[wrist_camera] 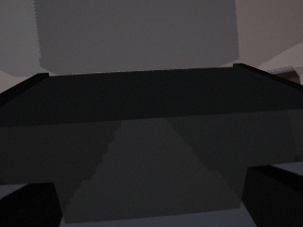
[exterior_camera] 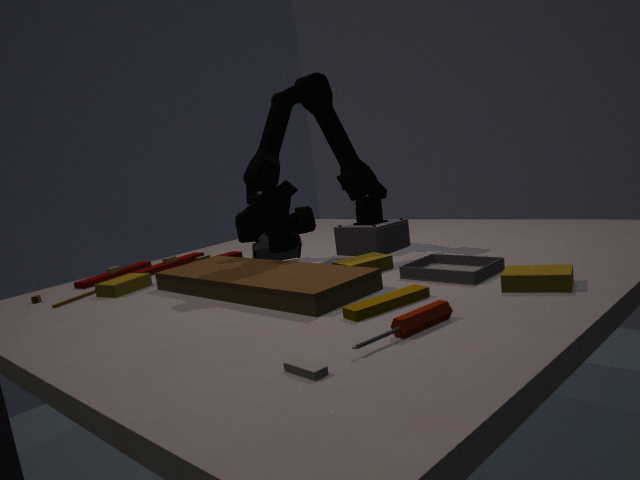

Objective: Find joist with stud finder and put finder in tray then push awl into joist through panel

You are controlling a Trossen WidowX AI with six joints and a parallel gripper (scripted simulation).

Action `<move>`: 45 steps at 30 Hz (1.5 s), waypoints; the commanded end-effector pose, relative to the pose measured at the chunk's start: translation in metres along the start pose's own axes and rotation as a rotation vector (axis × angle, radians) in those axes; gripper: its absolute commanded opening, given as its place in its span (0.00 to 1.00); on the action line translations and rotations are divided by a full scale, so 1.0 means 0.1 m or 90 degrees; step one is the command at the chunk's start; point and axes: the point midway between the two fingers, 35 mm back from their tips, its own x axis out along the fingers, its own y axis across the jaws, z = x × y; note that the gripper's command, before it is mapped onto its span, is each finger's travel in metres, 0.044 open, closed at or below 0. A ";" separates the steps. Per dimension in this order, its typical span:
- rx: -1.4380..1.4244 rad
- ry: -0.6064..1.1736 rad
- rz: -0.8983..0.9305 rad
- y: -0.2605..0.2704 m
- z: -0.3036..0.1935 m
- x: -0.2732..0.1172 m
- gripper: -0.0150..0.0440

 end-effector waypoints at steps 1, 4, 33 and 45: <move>-0.003 0.002 0.000 0.00 0.00 0.01 0.48; -0.003 0.002 0.000 0.00 0.00 0.01 0.61; 0.000 0.000 0.000 0.00 0.03 0.01 0.90; 0.000 0.000 0.000 0.00 0.08 -0.01 0.90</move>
